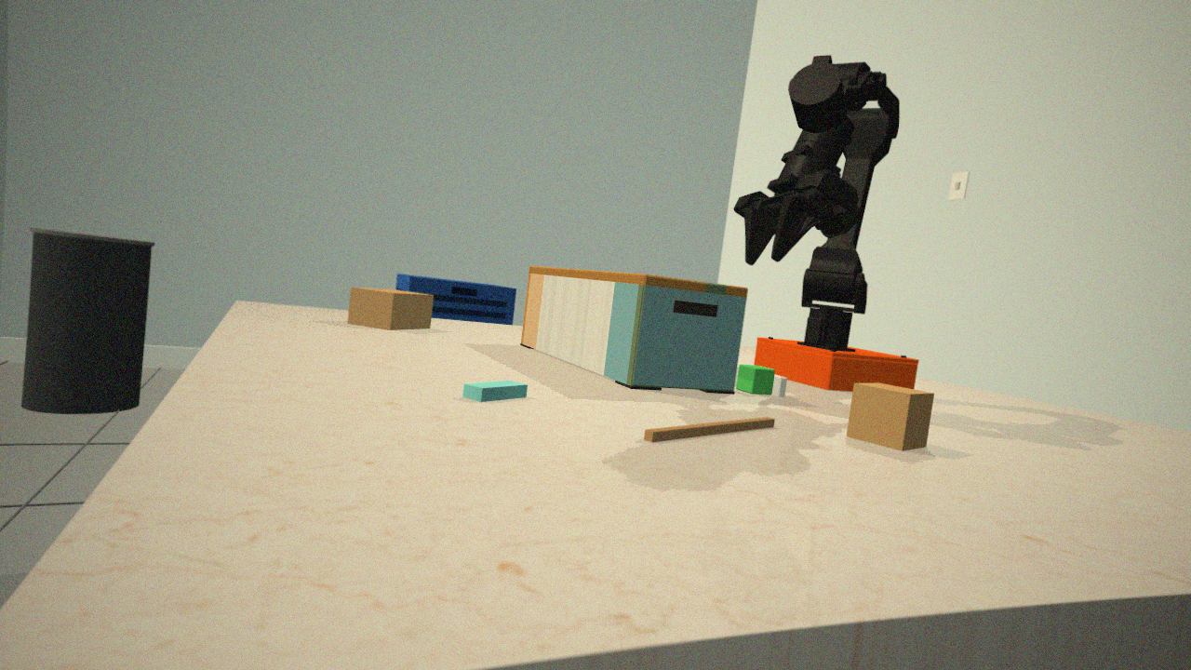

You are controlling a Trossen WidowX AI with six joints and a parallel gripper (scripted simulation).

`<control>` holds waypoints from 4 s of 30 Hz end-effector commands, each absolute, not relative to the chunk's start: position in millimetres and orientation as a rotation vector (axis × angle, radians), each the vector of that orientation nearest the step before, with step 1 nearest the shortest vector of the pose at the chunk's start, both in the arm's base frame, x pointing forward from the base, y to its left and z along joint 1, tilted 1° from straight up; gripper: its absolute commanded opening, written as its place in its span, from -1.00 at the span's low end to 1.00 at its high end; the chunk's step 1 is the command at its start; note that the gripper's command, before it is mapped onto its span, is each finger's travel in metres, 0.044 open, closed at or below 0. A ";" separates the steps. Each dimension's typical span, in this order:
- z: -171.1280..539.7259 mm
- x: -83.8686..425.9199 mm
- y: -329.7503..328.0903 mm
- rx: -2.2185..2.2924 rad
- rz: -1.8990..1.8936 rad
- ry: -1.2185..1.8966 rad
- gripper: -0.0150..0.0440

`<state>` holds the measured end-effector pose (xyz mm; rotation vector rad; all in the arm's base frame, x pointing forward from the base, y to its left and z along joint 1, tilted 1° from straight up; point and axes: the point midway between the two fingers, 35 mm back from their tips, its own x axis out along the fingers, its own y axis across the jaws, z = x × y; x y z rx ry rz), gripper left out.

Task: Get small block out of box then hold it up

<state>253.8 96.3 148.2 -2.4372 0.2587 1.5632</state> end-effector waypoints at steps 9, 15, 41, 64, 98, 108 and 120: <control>137.8 252.8 97.4 -2.575 1.629 0.151 0.47; 60.2 257.1 98.9 -2.575 1.629 0.151 0.47; 18.7 257.8 99.9 -2.574 1.630 0.152 0.47; -8.6 255.2 99.2 -2.575 1.631 0.152 0.12; 116.2 249.7 99.6 -2.737 1.659 -0.283 -0.49; 154.6 237.9 97.3 -2.847 1.620 -0.566 -0.49; 154.6 237.9 97.3 -2.847 1.620 -0.566 -0.49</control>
